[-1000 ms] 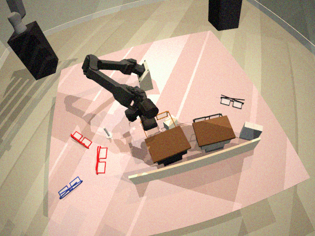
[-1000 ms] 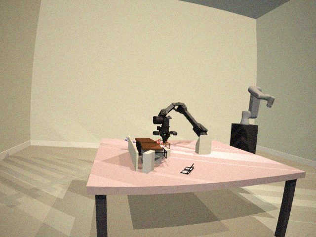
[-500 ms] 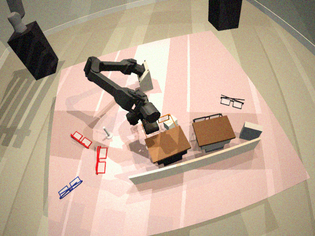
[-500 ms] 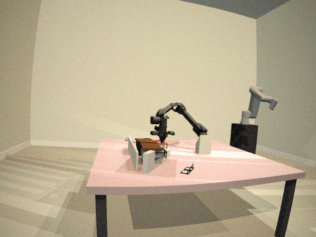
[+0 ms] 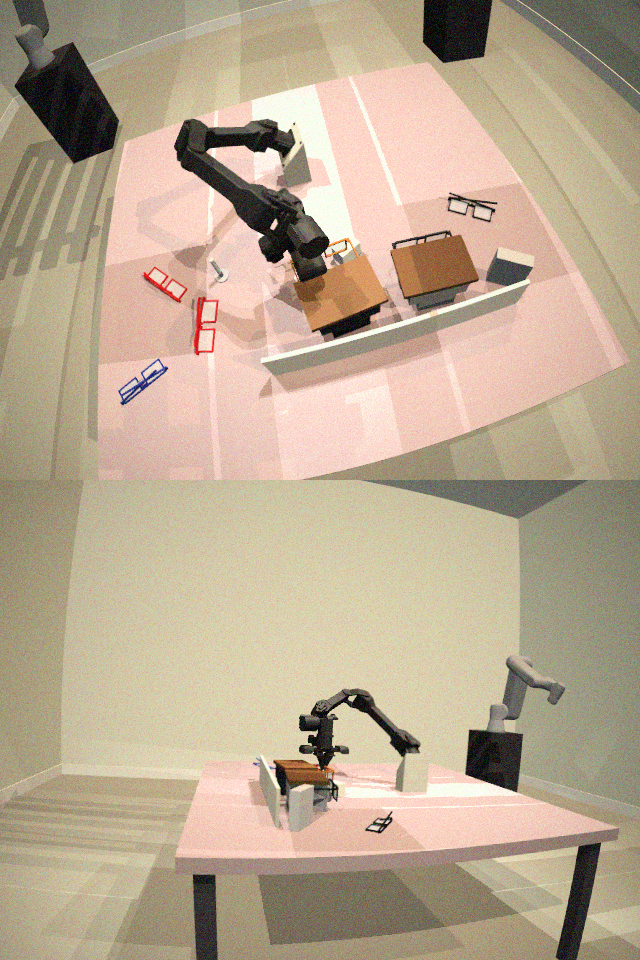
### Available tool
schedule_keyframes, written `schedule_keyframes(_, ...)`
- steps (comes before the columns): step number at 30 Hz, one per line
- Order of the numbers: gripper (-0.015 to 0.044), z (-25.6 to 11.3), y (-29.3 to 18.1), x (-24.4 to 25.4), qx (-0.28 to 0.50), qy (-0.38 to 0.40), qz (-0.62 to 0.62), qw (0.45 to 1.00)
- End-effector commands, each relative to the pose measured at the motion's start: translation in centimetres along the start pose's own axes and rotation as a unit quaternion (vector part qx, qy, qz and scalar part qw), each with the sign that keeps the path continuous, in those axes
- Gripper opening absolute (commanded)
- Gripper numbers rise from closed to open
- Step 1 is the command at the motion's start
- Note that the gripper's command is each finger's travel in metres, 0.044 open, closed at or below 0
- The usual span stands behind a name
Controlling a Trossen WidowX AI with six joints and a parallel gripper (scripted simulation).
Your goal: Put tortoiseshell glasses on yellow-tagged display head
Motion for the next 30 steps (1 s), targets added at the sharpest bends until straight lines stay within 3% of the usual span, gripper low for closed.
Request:
schedule_keyframes(1,0.0,0.1,-0.3,0.5,-0.003,-0.001,-0.002,1.0)
schedule_keyframes(30,0.0,0.3,-0.9,3.2,-0.003,0.0,-0.001,1.0)
Point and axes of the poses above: the point midway between the two fingers, 35 mm back from their tips, its own z axis out along the fingers, its own x axis across the jaws, y = z × x, the point moved 9 cm from there along -z, back along the fingers, and after that the axes turned 14 degrees about z, right-handed, at the moved point
